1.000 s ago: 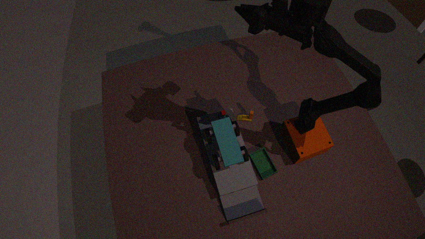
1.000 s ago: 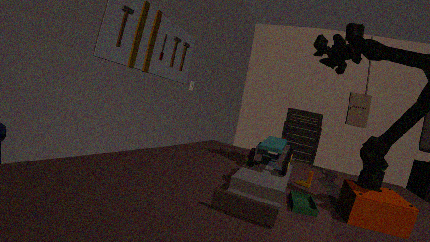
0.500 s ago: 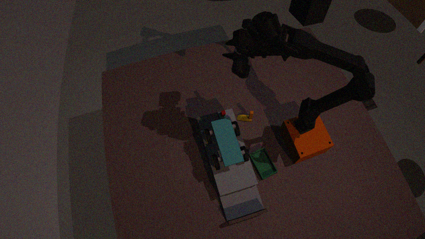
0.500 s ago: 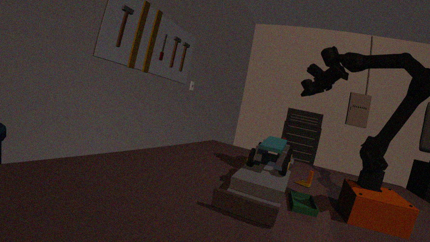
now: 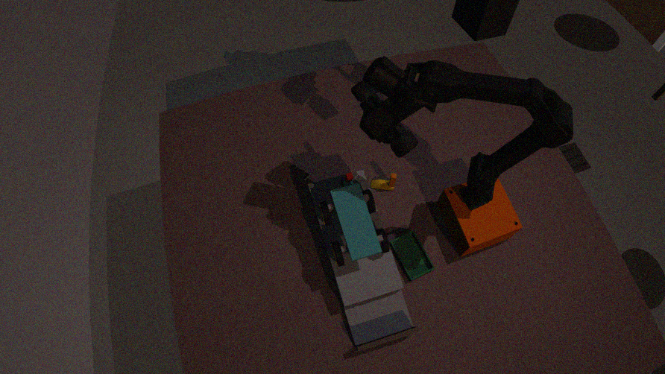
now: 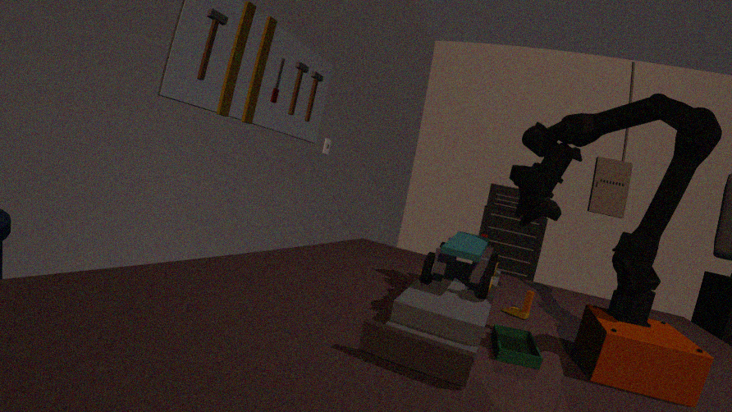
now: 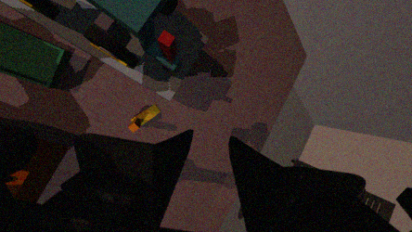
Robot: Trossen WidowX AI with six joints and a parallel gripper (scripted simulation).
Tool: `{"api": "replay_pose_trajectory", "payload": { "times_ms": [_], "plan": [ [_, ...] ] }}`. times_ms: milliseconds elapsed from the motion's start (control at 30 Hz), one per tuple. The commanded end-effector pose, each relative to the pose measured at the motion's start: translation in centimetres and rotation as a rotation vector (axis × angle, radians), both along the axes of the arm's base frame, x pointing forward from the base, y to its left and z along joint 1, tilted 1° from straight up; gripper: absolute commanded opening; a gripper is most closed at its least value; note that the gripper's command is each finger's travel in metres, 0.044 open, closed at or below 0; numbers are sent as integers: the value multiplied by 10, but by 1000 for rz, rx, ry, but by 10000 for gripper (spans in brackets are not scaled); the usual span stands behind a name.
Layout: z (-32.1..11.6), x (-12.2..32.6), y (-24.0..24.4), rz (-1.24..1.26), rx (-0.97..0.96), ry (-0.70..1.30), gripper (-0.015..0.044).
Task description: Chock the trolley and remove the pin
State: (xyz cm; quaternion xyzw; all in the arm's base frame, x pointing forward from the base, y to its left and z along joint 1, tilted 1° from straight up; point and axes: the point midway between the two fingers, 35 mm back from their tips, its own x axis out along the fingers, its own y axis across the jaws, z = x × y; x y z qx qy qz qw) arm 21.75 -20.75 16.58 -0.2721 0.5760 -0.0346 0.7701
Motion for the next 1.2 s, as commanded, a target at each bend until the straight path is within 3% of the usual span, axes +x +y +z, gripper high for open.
{"api": "replay_pose_trajectory", "payload": {
  "times_ms": [0, 300, 700, 1167],
  "plan": [
    [-39, -14, 19, 237, 74, 200, 190],
    [-86, -46, 56, 666, 232, 448, 190],
    [-87, -47, 57, 675, 235, 452, 190],
    [-129, -46, 56, 675, 236, 452, 190]
  ]
}}
